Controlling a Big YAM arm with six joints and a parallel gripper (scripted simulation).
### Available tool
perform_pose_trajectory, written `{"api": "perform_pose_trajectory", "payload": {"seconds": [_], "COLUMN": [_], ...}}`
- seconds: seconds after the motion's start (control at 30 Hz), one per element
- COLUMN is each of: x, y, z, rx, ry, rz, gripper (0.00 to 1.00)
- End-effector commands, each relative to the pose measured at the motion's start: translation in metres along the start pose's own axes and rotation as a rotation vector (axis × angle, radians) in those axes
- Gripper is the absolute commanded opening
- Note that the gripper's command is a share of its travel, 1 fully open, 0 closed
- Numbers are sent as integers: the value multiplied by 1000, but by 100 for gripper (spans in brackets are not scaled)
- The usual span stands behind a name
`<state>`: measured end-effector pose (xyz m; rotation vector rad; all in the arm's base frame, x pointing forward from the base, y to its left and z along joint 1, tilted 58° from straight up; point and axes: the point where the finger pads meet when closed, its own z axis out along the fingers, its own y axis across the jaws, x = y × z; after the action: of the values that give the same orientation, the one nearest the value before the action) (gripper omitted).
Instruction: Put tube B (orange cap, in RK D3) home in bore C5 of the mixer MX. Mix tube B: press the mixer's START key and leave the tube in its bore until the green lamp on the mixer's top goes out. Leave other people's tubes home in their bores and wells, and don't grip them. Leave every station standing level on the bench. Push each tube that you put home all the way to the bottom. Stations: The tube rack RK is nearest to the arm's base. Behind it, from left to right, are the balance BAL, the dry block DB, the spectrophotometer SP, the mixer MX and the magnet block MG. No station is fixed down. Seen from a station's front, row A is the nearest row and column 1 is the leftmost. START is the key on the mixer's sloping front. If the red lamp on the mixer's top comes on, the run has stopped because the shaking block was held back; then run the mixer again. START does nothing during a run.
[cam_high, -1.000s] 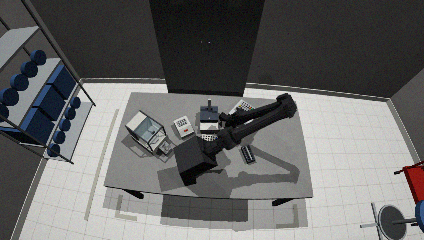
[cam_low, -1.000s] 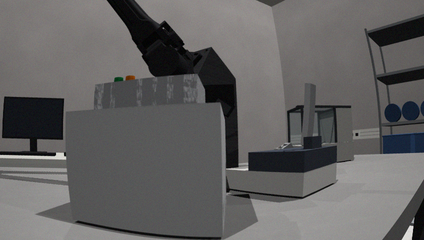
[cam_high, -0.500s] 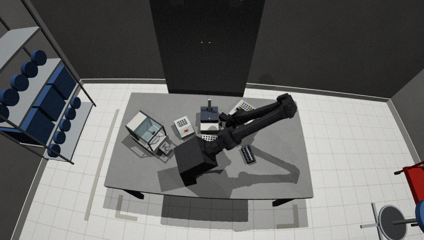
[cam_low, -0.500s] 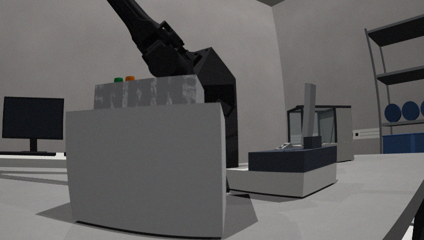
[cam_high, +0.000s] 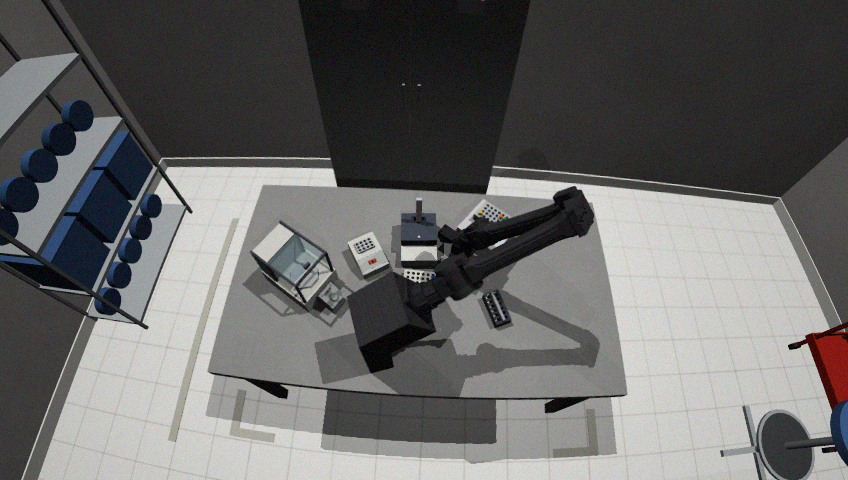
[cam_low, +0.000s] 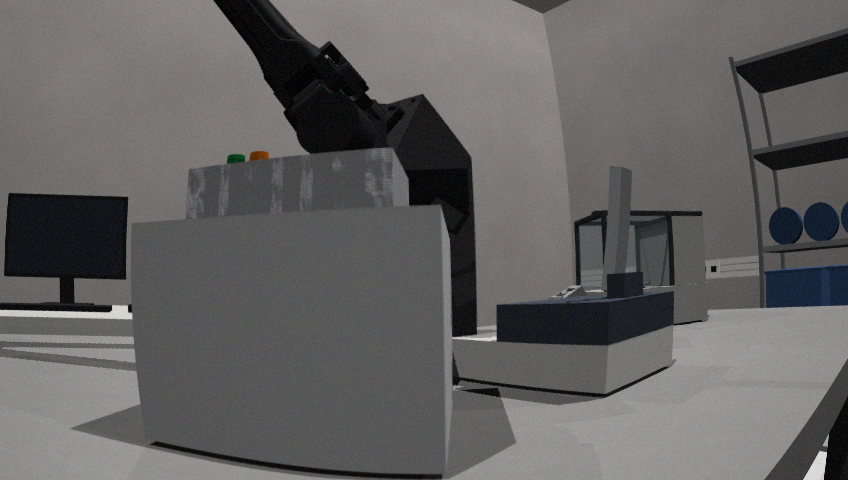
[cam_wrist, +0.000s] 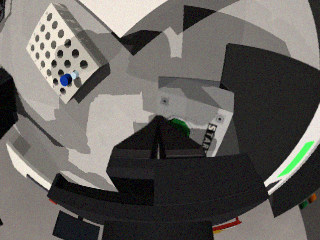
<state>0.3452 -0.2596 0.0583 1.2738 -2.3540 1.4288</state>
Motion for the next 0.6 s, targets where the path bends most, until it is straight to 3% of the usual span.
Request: {"api": "perform_pose_trajectory", "payload": {"seconds": [0.0,0.1,0.57], "x": [10,2,-1], "y": [-24,-28,-16], "z": [-1,-9,-30], "rx": [53,67,43], "ry": [13,0,-7], "rz": [33,29,22], "gripper": [0,0,0]}}
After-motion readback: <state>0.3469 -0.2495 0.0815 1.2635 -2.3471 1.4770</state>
